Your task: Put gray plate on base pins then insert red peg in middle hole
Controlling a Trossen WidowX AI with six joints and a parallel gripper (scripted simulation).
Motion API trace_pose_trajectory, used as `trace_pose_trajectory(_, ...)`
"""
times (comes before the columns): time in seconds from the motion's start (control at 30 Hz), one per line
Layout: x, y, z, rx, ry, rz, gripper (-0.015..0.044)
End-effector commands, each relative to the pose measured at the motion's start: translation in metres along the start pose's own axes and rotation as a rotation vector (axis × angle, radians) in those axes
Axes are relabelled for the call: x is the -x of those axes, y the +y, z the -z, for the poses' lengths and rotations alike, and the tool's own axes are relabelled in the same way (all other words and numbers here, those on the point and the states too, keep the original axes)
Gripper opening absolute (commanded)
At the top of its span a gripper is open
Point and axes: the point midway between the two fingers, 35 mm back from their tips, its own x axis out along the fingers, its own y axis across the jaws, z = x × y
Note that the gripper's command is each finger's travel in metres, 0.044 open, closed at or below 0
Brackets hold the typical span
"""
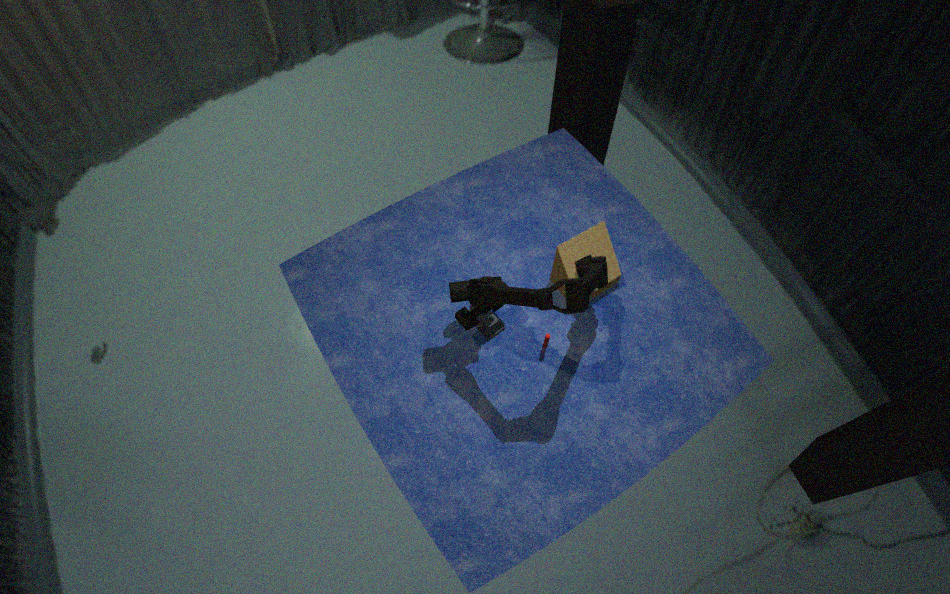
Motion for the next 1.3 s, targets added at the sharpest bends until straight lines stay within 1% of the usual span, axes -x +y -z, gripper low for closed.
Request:
trace_pose_trajectory(0.0, 0.0, 0.0, 0.0, 0.002, 0.0, 0.001, 0.044)
trace_pose_trajectory(0.1, 0.003, 0.001, 0.0, 0.001, -0.001, 0.001, 0.044)
trace_pose_trajectory(0.13, 0.01, 0.002, -0.001, 0.0, -0.002, 0.001, 0.044)
trace_pose_trajectory(0.3, 0.093, 0.004, -0.004, -0.007, -0.003, 0.006, 0.044)
trace_pose_trajectory(0.37, 0.115, 0.001, -0.002, -0.009, 0.0, 0.008, 0.044)
trace_pose_trajectory(0.67, 0.118, 0.003, -0.003, -0.005, 0.001, 0.008, 0.044)
trace_pose_trajectory(0.73, 0.121, 0.0, 0.016, 0.024, 0.0, 0.008, 0.044)
trace_pose_trajectory(0.93, 0.129, -0.024, 0.095, 0.156, 0.001, 0.01, 0.044)
trace_pose_trajectory(1.13, 0.126, -0.066, 0.161, 0.289, 0.007, 0.011, 0.044)
trace_pose_trajectory(1.27, 0.12, -0.094, 0.19, 0.363, 0.013, 0.011, 0.044)
